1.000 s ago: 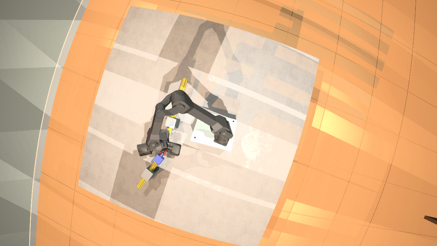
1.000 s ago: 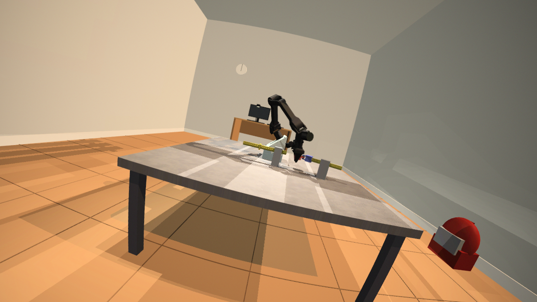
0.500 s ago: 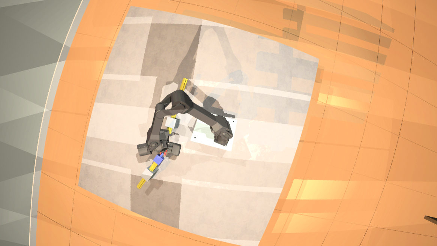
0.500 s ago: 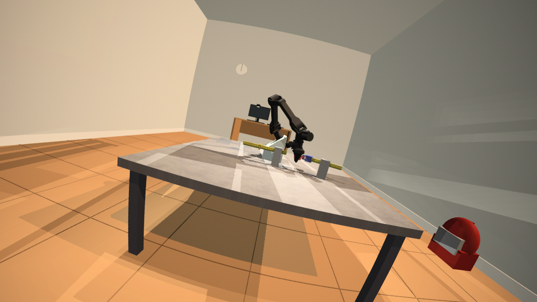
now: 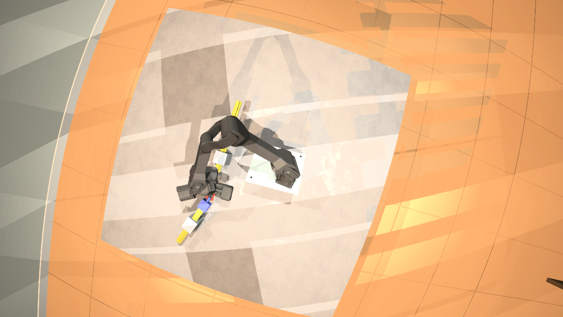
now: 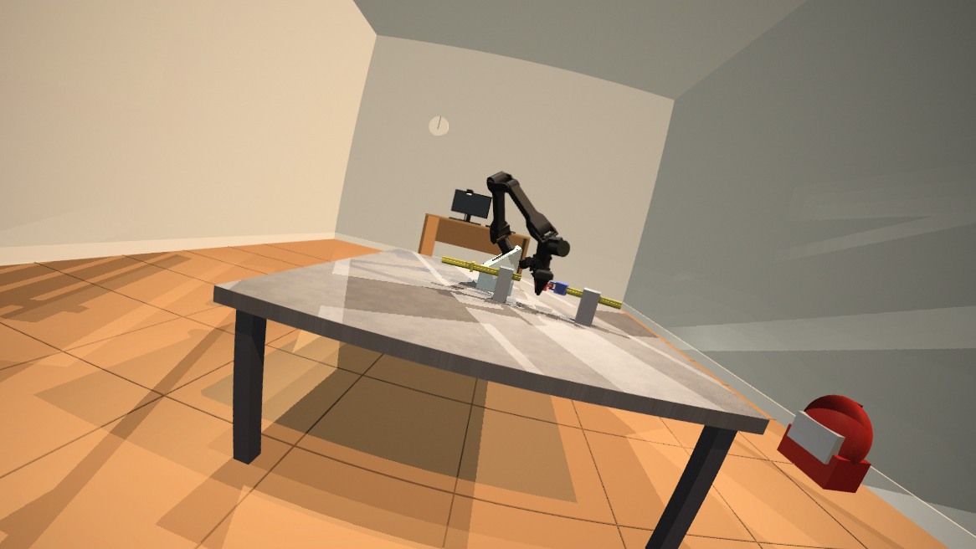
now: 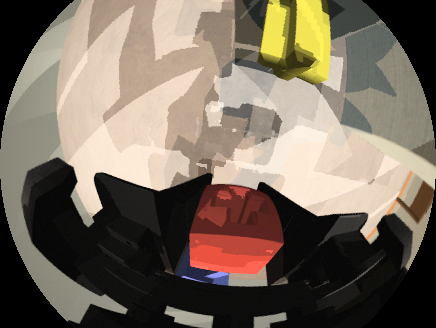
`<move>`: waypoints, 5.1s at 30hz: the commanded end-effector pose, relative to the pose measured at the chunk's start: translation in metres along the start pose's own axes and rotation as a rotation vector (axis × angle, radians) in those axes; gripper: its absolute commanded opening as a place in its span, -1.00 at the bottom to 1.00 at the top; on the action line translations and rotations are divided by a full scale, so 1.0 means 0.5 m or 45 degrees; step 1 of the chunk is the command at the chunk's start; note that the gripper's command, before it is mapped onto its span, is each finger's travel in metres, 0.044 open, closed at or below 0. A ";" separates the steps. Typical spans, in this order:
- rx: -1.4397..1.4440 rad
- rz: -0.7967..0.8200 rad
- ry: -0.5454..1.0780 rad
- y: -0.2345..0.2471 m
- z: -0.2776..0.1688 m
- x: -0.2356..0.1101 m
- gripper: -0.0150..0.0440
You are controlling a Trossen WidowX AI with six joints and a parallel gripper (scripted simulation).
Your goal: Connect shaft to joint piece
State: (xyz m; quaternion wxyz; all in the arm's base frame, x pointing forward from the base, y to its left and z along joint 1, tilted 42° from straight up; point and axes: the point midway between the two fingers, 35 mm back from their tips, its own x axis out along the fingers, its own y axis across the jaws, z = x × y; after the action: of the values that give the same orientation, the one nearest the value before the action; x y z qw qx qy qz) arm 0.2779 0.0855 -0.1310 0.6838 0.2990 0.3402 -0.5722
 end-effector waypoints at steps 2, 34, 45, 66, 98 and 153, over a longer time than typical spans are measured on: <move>-0.003 0.002 -0.006 0.000 0.001 0.001 0.12; 0.067 0.002 -0.101 -0.005 0.000 -0.008 -0.49; 0.059 0.001 -0.093 -0.004 0.000 -0.007 -0.49; 0.059 0.001 -0.093 -0.004 0.000 -0.007 0.99; -0.194 0.003 -0.012 0.001 -0.008 -0.095 1.00; -1.772 -0.052 -0.033 0.002 -0.014 -0.330 1.00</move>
State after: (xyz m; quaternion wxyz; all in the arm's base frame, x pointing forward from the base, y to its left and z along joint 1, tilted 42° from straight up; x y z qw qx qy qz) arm 0.2577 0.1939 -0.0029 0.7038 -0.2599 0.6238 -0.2191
